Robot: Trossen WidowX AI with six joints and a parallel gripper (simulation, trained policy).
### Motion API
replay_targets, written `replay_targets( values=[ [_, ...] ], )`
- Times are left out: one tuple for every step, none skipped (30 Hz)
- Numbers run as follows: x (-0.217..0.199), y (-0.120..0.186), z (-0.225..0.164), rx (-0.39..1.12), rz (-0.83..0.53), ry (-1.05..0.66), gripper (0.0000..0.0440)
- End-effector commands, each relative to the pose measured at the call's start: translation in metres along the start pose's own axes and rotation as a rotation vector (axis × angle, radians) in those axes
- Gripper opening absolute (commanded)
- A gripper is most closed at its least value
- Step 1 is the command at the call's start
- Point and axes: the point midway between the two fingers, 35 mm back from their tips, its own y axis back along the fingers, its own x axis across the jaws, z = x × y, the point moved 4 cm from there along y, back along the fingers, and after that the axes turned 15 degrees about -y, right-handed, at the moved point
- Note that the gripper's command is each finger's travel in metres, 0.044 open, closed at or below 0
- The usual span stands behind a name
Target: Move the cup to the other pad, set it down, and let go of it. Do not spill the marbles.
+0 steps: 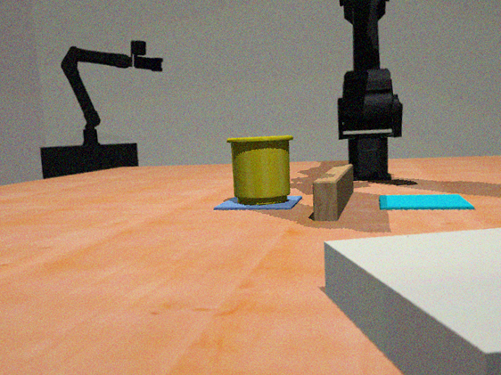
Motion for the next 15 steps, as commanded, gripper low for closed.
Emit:
replay_targets(
  values=[
    [0.004,-0.002,-0.002,0.054,-0.006,-0.034,0.0104],
    [0.005,-0.003,-0.003,0.068,-0.007,-0.041,0.0114],
    [0.006,-0.003,-0.004,0.082,-0.009,-0.048,0.0124],
    [0.007,-0.004,-0.004,0.096,-0.01,-0.056,0.0131],
    [0.009,-0.004,-0.005,0.11,-0.012,-0.063,0.0136],
    [0.01,-0.004,-0.006,0.125,-0.014,-0.07,0.0139],
    [0.011,-0.005,-0.007,0.139,-0.017,-0.077,0.0141],
    [0.011,-0.005,-0.008,0.153,-0.019,-0.084,0.0142],
    [0.012,-0.006,-0.008,0.168,-0.023,-0.091,0.0143],
    [0.013,-0.006,-0.009,0.182,-0.026,-0.098,0.0144],
    [0.014,-0.006,-0.01,0.197,-0.029,-0.104,0.0144],
    [0.015,-0.007,-0.011,0.211,-0.033,-0.11,0.0144],
    [0.016,-0.007,-0.012,0.226,-0.037,-0.116,0.0144],
    [0.017,-0.008,-0.013,0.24,-0.042,-0.122,0.0144],
    [0.017,-0.008,-0.013,0.255,-0.046,-0.127,0.0143]
  ],
)
